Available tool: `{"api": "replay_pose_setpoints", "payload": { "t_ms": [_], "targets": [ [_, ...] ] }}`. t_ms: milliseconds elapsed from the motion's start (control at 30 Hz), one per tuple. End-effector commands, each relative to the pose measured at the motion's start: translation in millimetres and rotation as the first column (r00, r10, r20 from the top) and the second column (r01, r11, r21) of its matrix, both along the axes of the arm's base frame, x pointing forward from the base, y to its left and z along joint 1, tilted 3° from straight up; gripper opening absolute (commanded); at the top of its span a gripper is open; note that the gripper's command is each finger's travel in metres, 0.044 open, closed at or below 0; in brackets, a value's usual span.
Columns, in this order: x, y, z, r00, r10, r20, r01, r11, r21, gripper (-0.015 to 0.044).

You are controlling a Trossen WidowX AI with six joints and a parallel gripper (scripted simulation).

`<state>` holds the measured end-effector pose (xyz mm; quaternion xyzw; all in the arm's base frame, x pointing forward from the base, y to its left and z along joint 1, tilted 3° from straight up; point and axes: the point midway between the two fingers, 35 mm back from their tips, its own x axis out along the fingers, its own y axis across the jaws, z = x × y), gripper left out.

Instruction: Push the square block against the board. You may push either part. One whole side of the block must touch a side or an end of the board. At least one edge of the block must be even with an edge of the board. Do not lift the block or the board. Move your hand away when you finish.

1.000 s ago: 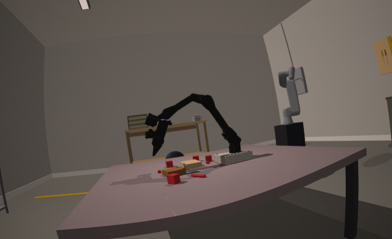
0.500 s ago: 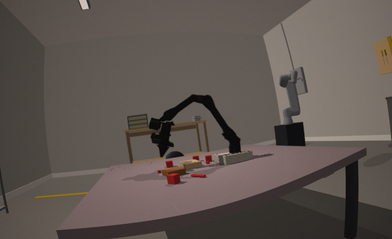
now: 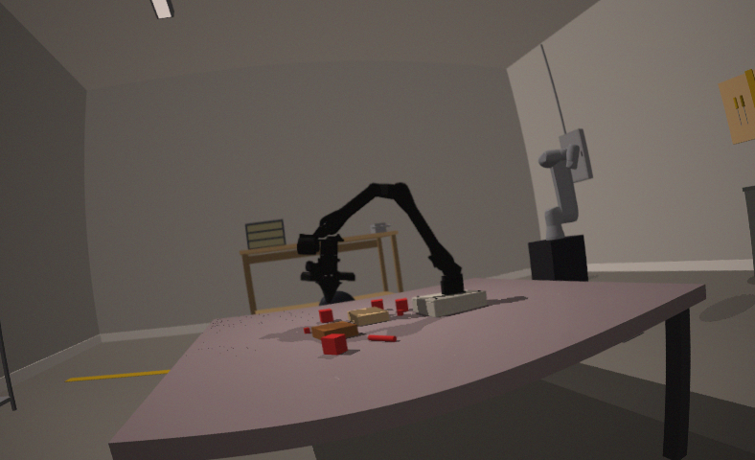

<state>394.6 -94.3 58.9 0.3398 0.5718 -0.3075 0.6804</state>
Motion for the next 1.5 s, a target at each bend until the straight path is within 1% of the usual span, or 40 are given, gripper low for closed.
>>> {"api": "replay_pose_setpoints", "payload": {
  "t_ms": [0,167,333,400,533,567,633,700,933,1467],
  "targets": [
    [-15.5,-12.4,-0.4,0.993,-0.115,-0.033,0.115,0.993,0.003,0.0000],
    [-35.7,-29.1,-3.2,0.958,-0.276,-0.081,0.277,0.961,0.003,0.0000],
    [-56.7,-44.1,-5.4,0.895,-0.428,-0.127,0.430,0.903,-0.008,0.0000],
    [-62.4,-47.7,-5.9,0.874,-0.466,-0.139,0.468,0.883,-0.013,0.0000],
    [-62.8,-48.4,-9.1,0.871,-0.470,-0.140,0.473,0.881,-0.014,0.0000],
    [-62.3,-49.0,-18.3,0.871,-0.470,-0.140,0.473,0.881,-0.014,0.0000],
    [-62.5,-50.4,-48.8,0.871,-0.470,-0.140,0.473,0.881,-0.014,0.0000],
    [-63.4,-50.7,-60.8,0.871,-0.470,-0.140,0.473,0.881,-0.014,0.0000],
    [-63.4,-48.6,-60.9,0.871,-0.470,-0.140,0.473,0.881,-0.014,0.0000],
    [-64.0,-28.2,-61.7,0.871,-0.470,-0.141,0.473,0.881,-0.012,0.0000]
  ]
}}
